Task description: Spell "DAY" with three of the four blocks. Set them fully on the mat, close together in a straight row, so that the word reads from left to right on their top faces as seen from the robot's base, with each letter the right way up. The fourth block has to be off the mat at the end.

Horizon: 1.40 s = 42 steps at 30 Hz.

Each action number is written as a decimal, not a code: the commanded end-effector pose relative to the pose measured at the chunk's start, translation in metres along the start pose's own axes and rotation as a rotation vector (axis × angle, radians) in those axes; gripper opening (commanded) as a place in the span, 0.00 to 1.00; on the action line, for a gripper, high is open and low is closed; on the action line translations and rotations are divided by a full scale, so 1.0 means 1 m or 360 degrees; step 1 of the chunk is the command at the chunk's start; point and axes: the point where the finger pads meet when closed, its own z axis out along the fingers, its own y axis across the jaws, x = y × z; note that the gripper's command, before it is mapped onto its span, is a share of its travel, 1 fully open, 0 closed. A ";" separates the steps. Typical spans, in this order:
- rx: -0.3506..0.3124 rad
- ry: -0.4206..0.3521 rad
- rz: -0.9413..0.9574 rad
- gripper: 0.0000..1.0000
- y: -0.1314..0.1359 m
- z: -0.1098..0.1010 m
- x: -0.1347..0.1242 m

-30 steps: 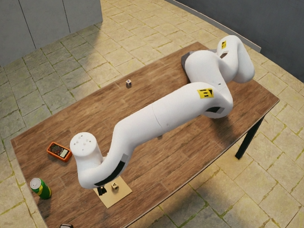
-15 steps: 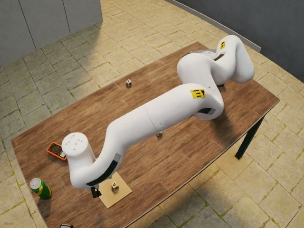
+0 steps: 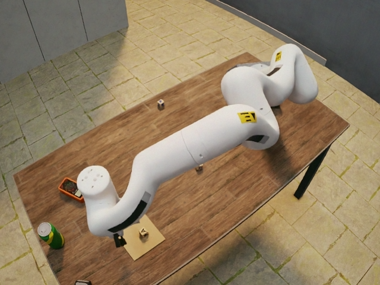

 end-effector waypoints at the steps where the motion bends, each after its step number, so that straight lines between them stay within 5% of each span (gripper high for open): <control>1: -0.0001 -0.0003 -0.0001 1.00 0.001 -0.001 0.000; 30: -0.0005 -0.0001 -0.0003 1.00 -0.003 -0.002 0.001; 42: -0.0046 0.0021 -0.0023 1.00 -0.062 -0.004 0.045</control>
